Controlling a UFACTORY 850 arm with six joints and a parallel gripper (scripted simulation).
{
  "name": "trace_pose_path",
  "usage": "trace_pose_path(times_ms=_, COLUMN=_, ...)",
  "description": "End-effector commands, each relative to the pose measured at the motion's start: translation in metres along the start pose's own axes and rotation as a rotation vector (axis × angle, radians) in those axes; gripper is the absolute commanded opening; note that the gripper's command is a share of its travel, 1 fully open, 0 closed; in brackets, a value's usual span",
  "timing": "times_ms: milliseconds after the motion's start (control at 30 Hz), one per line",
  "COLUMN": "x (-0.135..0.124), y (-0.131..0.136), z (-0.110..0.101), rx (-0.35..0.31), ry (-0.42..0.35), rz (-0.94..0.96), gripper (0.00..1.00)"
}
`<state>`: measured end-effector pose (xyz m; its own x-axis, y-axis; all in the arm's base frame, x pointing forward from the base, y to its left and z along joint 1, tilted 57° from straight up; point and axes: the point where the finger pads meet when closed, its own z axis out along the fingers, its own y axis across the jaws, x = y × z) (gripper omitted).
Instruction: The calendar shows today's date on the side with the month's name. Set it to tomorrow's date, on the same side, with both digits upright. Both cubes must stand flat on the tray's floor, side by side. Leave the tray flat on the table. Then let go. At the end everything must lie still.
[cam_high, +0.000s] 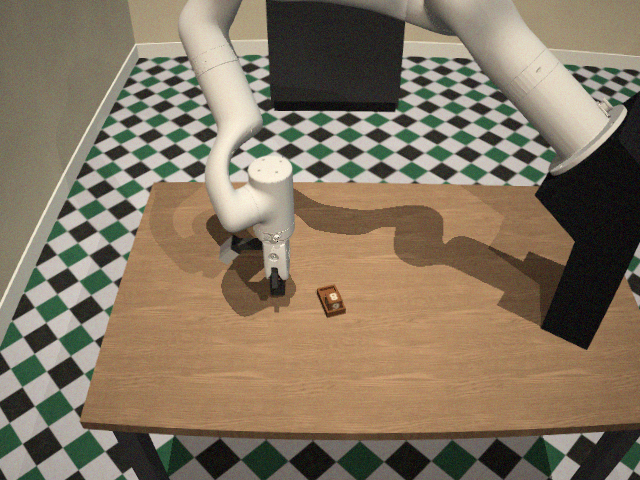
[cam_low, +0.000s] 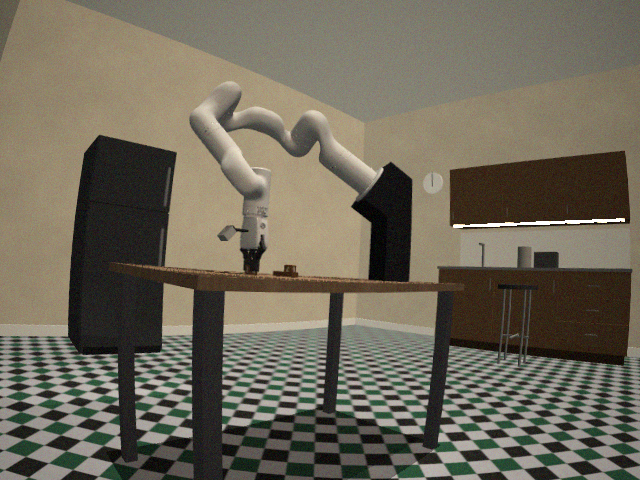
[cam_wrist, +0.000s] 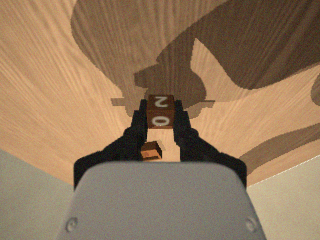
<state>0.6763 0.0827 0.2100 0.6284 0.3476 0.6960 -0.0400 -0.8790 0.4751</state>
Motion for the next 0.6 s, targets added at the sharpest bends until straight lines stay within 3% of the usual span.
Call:
trace_pose_path(times_ms=0, x=0.0005, y=-0.0001, z=-0.0003, rx=0.0, ry=0.001, rz=0.0, gripper=0.27)
trace_pose_path(times_ms=133, x=0.0005, y=-0.0001, z=-0.0003, rx=0.0, ry=0.001, rz=0.0, gripper=0.27)
trace_pose_path(times_ms=367, x=0.0005, y=-0.0001, z=-0.0003, rx=0.0, ry=0.001, rz=0.0, gripper=0.39)
trace_pose_path(times_ms=567, x=0.0005, y=-0.0001, z=-0.0003, rx=0.0, ry=0.001, rz=0.0, gripper=0.43)
